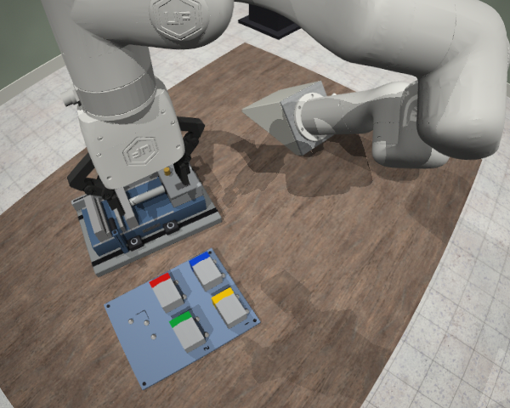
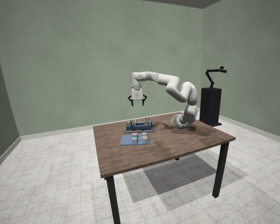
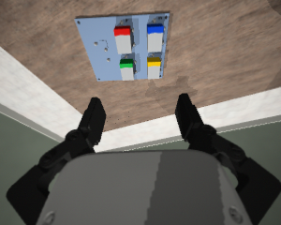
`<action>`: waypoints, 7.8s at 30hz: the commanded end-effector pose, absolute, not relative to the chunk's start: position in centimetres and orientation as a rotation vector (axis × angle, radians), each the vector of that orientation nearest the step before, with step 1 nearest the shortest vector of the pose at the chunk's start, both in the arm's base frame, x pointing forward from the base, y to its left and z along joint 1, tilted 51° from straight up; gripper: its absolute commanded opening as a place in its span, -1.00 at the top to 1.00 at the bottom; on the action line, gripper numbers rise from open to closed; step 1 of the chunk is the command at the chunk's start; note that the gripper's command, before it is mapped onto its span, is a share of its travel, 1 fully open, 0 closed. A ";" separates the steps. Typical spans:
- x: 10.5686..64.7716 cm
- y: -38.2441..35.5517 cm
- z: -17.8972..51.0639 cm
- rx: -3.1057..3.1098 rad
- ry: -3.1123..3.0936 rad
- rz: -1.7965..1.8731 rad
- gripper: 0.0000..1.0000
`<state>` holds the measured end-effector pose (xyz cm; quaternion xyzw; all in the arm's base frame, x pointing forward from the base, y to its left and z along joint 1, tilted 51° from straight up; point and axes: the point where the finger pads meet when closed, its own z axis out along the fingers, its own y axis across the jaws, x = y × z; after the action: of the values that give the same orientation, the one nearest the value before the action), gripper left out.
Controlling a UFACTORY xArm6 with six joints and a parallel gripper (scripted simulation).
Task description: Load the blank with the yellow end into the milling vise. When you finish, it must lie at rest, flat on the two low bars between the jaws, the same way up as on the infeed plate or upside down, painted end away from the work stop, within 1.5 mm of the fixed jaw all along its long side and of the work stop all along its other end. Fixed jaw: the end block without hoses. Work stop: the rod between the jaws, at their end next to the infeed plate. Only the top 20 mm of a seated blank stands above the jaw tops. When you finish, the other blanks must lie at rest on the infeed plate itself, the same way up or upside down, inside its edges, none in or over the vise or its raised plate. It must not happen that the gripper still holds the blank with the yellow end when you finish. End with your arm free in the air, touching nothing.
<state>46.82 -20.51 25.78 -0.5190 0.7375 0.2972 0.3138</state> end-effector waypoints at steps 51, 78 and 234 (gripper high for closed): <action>45.9 -23.1 22.8 -1.371 1.944 0.775 -1.00; 46.0 -22.9 23.0 -1.371 1.943 0.775 -1.00; 48.5 -15.4 23.2 -1.371 1.943 0.775 -1.00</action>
<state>48.52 -15.25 23.11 -0.5204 0.7369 0.2959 0.3140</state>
